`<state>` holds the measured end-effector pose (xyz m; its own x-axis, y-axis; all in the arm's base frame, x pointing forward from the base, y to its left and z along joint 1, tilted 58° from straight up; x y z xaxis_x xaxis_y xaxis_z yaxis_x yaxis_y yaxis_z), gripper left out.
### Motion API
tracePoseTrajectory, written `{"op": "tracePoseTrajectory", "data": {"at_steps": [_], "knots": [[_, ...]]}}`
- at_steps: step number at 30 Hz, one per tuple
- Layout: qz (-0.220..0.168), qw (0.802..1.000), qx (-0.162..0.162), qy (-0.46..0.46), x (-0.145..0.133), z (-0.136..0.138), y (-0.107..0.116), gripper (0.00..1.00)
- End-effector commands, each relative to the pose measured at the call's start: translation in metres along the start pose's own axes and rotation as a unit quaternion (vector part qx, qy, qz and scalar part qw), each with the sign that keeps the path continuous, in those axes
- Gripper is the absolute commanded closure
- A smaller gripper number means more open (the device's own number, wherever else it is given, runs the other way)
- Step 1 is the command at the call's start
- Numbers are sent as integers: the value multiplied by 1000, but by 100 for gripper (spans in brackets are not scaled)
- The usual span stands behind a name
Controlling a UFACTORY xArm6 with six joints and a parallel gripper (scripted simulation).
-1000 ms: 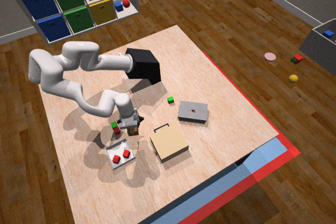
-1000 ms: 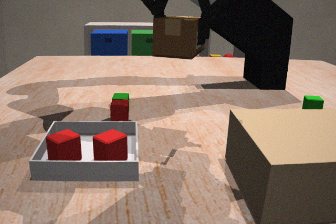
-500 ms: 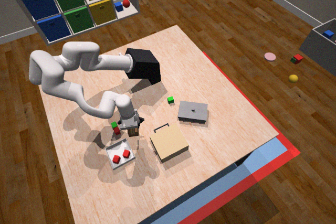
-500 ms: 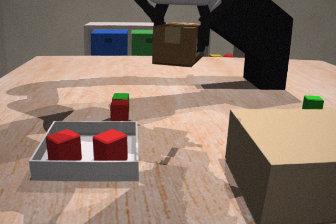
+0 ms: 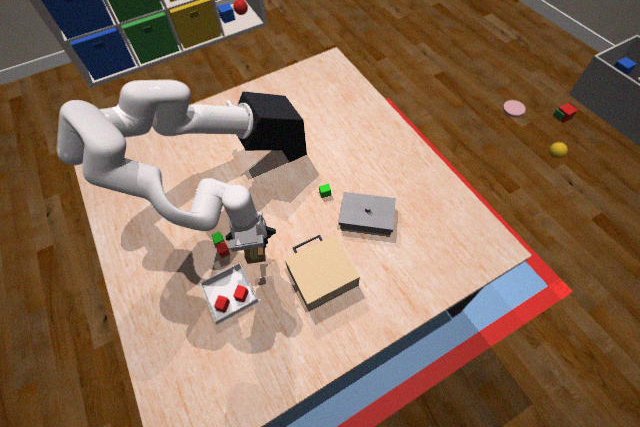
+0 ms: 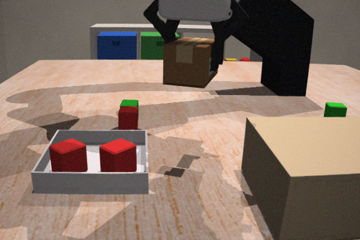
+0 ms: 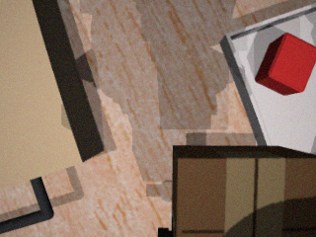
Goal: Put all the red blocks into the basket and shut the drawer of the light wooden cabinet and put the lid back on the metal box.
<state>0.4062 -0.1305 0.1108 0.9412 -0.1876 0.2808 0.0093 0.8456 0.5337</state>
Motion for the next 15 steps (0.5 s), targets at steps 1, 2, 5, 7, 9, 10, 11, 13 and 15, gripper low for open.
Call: {"op": "tracePoseTrajectory", "data": {"at_steps": [1,2,5,7,9,10,11,13,15], "knots": [[1,1000,1,-1,1,0,-10,38],[1,1000,1,-1,1,0,-12,38],[1,1000,1,-1,1,0,-19,38],[1,1000,1,-1,1,0,-23,38],[1,1000,1,-1,1,0,-28,38],[1,1000,1,-1,1,0,-30,38],[1,1000,1,-1,1,0,-32,38],[1,1000,1,-1,1,0,-32,38],[1,1000,1,-1,1,0,-37,38]]}}
Point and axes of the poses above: the point where the finger pads meet when closed, its own y axis back along the fingers, its own z axis across the jaws, x = y × z, the point moved 4 cm from there along y, back along the fingers, and after that the axes turned 2 degrees about y, right-handed, at the moved point
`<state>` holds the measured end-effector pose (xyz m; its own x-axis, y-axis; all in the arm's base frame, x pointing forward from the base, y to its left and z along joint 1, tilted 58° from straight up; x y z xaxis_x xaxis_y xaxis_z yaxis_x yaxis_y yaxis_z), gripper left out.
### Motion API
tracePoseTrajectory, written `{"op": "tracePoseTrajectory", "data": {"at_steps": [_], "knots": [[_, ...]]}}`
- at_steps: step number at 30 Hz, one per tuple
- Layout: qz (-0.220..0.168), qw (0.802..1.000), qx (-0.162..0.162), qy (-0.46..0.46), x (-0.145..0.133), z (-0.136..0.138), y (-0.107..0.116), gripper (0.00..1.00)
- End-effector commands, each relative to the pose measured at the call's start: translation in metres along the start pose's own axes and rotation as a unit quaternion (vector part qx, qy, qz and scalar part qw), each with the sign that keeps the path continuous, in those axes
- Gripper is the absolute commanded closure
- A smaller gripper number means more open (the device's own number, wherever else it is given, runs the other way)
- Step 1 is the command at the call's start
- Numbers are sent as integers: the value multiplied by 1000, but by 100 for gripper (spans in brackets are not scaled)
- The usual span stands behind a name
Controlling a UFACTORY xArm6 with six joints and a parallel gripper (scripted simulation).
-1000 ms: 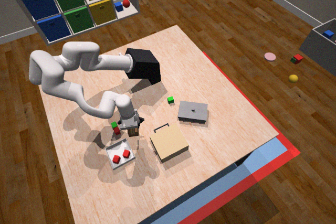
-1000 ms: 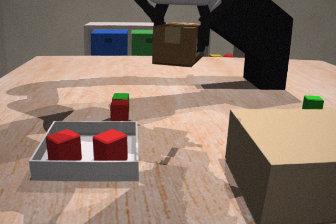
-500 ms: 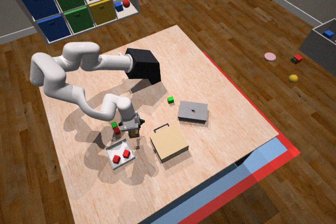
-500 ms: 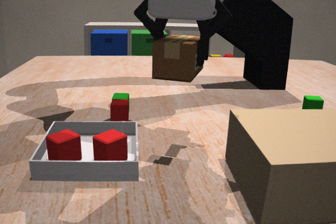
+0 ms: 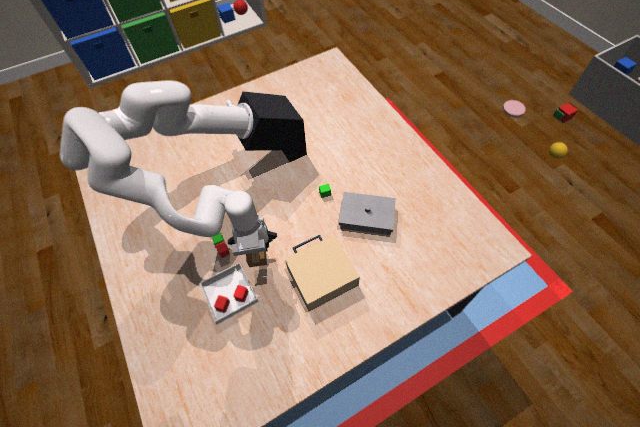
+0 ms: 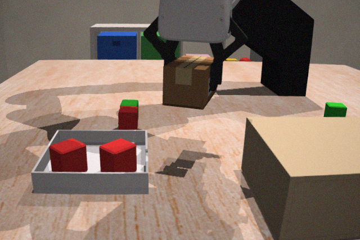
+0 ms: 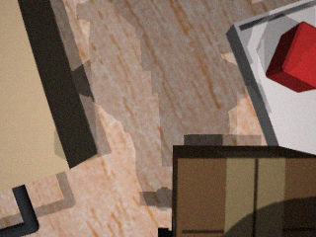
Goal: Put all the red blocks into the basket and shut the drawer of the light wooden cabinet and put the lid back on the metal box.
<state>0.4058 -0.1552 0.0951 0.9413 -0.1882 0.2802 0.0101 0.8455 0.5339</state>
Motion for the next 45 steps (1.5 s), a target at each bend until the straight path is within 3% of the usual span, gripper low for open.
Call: {"op": "tracePoseTrajectory", "data": {"at_steps": [1,29,45], "knots": [[2,1000,1,-1,2,0,-10,38],[2,1000,1,-1,2,-1,-64,38],[2,1000,1,-1,2,-1,-81,38]]}}
Point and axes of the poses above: the point where the finger pads meet when closed, its own y axis back along the fingers, its own z axis across the jaws, x = y × z, the point moved 4 cm from there along y, back along the fingers, and after that the axes turned 2 degrees about y, right-handed, at the moved point
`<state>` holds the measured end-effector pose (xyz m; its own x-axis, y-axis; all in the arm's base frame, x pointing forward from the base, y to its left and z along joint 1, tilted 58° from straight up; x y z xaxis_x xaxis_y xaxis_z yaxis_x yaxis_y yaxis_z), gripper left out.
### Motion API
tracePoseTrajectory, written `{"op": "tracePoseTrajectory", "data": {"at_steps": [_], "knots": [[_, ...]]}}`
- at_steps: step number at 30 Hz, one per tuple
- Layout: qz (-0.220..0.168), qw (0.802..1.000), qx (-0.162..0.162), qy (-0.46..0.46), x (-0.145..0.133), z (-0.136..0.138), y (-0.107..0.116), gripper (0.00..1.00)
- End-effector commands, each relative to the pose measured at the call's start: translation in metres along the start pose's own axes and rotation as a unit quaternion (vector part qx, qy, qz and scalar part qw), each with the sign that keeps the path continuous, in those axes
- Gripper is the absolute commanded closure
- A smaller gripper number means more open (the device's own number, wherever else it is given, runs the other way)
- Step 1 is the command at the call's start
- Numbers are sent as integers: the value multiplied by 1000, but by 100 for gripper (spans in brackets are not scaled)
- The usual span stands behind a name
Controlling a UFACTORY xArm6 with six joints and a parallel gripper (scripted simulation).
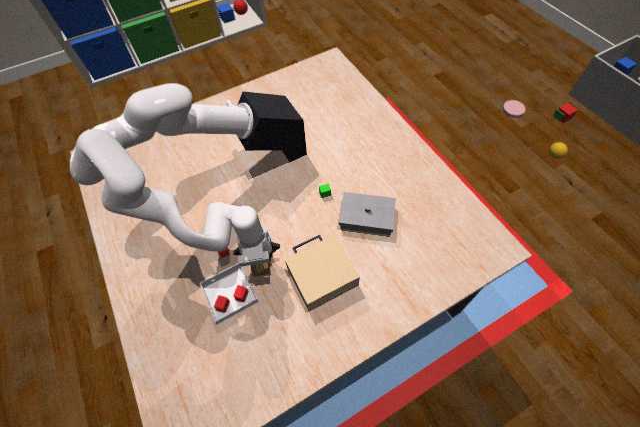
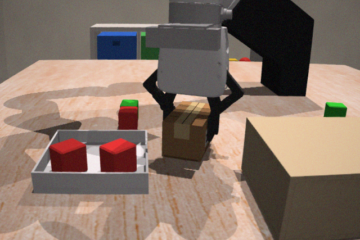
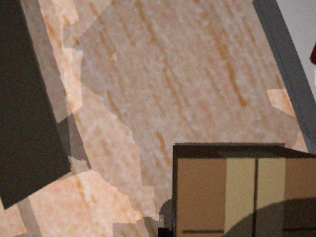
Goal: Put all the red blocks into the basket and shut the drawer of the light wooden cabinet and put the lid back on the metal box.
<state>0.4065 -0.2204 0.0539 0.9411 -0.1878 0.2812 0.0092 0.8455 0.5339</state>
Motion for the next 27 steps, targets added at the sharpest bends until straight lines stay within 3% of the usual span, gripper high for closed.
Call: {"op": "tracePoseTrajectory", "data": {"at_steps": [1,27], "knots": [[1,1000,1,0,1,0,-5,38],[1,1000,1,0,1,0,-10,38]]}}
Point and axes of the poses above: the point where the finger pads meet when closed, its own y axis back along the fingers, its own z axis across the jaws, x = y × z, the point moved 4 cm from there along y, back along the fingers, and after that the axes turned 2 degrees about y, right-handed, at the moved point
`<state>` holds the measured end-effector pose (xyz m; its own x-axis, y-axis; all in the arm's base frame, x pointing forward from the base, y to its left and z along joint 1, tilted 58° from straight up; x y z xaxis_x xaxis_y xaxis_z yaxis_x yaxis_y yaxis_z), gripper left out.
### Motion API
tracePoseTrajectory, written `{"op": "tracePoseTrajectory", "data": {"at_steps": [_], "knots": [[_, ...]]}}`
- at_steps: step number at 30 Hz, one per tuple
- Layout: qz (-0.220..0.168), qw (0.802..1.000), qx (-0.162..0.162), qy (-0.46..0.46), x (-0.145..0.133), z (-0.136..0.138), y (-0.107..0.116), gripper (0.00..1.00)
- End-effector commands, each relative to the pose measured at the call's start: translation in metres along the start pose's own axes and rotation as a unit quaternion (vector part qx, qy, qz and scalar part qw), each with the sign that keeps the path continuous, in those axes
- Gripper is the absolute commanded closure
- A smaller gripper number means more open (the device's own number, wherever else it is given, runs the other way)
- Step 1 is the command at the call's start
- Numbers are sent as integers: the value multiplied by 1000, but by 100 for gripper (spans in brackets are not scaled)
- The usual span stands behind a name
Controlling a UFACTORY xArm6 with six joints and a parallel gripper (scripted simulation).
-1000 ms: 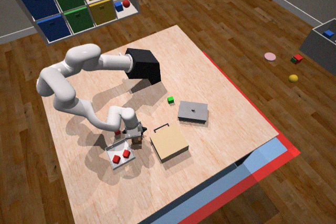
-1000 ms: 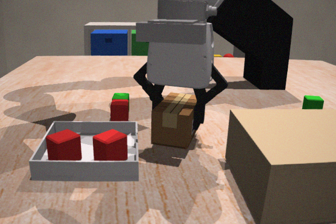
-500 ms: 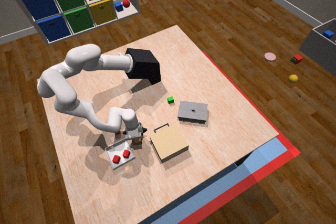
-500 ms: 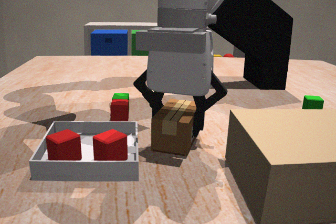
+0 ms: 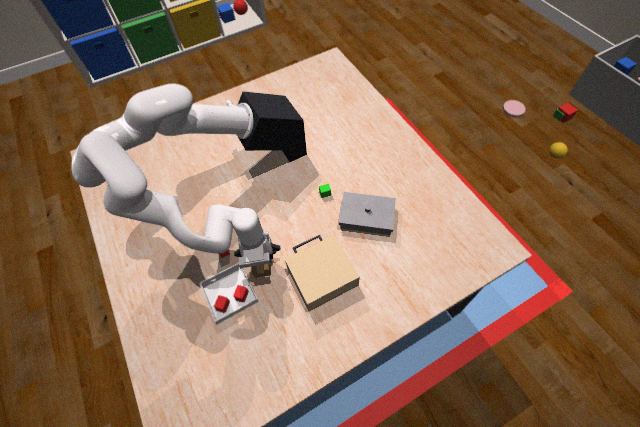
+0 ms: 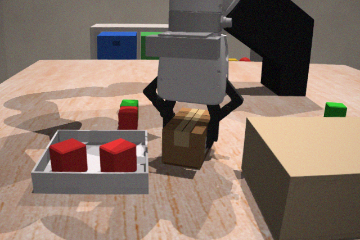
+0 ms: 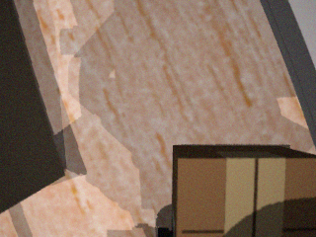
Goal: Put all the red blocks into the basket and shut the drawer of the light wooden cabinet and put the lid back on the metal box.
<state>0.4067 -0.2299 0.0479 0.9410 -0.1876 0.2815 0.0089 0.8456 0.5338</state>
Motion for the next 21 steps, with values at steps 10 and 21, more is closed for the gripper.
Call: {"op": "tracePoseTrajectory", "data": {"at_steps": [10,21], "knots": [[1,1000,1,0,1,0,1,27],[1,1000,1,0,1,0,1,27]]}}
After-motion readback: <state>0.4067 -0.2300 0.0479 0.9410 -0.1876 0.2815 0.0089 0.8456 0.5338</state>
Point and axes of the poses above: the point where the finger pads meet when closed, its own y axis back along the fingers, its own z axis across the jaws, x = y × z, the point moved 4 cm from there along y, back along the fingers, and after that the axes turned 2 degrees about y, right-handed, at the moved point
